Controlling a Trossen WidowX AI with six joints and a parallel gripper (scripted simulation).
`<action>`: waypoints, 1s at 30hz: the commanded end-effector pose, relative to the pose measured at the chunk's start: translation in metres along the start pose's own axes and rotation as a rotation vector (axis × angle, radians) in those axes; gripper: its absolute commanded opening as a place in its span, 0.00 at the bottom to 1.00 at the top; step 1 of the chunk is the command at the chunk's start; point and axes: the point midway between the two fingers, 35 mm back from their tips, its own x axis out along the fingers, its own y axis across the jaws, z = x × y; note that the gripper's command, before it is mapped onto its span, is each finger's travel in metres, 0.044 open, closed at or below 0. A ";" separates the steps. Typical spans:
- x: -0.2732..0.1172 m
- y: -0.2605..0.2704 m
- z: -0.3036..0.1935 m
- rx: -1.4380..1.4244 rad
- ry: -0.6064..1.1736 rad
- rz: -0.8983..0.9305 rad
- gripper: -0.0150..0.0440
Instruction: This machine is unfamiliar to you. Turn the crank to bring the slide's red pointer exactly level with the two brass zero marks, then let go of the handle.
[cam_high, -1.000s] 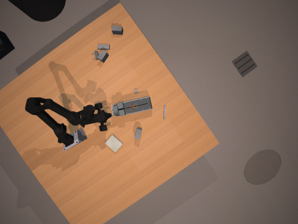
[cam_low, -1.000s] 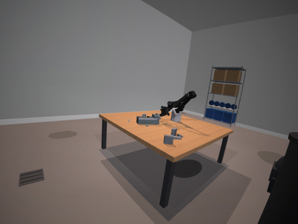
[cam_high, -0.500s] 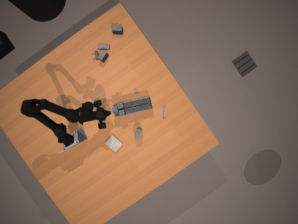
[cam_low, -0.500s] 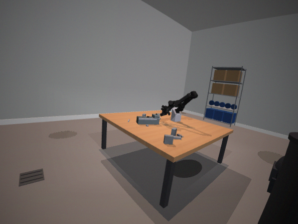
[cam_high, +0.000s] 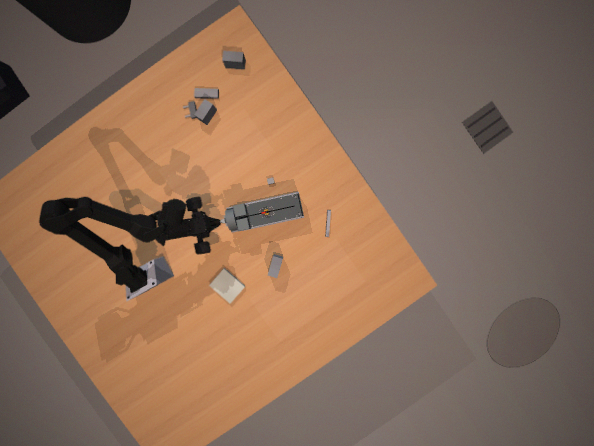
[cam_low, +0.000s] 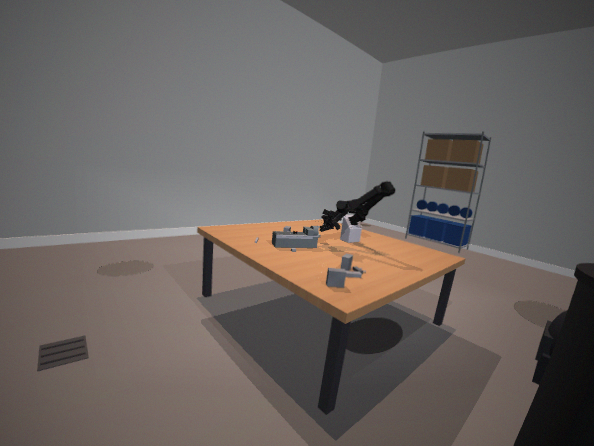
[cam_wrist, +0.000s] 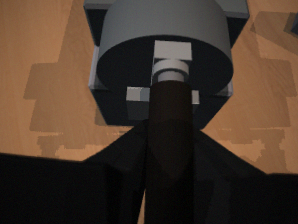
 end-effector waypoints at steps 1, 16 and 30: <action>0.000 0.009 0.000 -0.008 0.002 0.024 0.25; 0.002 0.016 -0.002 -0.008 0.002 0.025 0.25; 0.007 0.022 -0.008 -0.007 0.002 0.025 0.25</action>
